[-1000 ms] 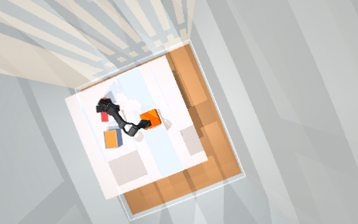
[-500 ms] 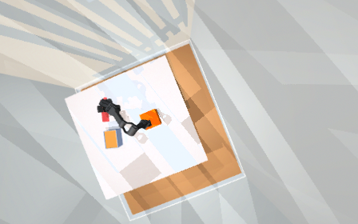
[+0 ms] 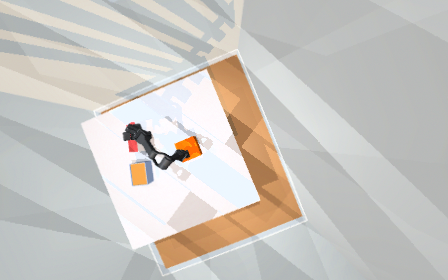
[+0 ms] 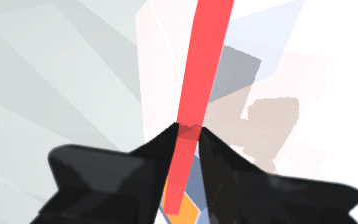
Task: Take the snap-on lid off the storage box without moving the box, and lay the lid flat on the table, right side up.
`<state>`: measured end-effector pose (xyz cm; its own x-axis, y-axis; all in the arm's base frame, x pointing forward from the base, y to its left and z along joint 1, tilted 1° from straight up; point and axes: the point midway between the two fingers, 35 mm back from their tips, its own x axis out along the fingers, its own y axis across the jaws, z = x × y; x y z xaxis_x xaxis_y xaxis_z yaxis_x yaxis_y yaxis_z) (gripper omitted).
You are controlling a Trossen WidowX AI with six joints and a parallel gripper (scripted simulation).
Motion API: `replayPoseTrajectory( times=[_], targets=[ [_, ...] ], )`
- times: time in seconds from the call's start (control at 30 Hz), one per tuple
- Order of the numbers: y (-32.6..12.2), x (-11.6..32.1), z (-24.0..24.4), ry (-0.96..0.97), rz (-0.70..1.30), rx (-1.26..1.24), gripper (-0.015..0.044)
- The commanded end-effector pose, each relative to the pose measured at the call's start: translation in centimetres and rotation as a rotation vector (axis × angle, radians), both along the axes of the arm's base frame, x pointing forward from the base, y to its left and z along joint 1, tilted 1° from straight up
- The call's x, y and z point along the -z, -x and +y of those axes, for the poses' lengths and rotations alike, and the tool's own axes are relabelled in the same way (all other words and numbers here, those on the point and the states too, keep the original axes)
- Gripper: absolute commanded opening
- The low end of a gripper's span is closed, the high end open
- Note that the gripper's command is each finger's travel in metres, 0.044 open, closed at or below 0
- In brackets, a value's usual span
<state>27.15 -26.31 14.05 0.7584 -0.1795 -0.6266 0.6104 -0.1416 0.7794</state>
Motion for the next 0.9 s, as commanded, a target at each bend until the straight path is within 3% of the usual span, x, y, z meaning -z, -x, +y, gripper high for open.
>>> replayPoseTrajectory(
  times=[0.0,0.87],
  targets=[
    [-0.1,0.4,0.1,0.001,-0.006,-0.007,0.0000],
    [-0.1,2.5,0.1,0.001,-0.006,-0.007,0.0000]
  ],
)
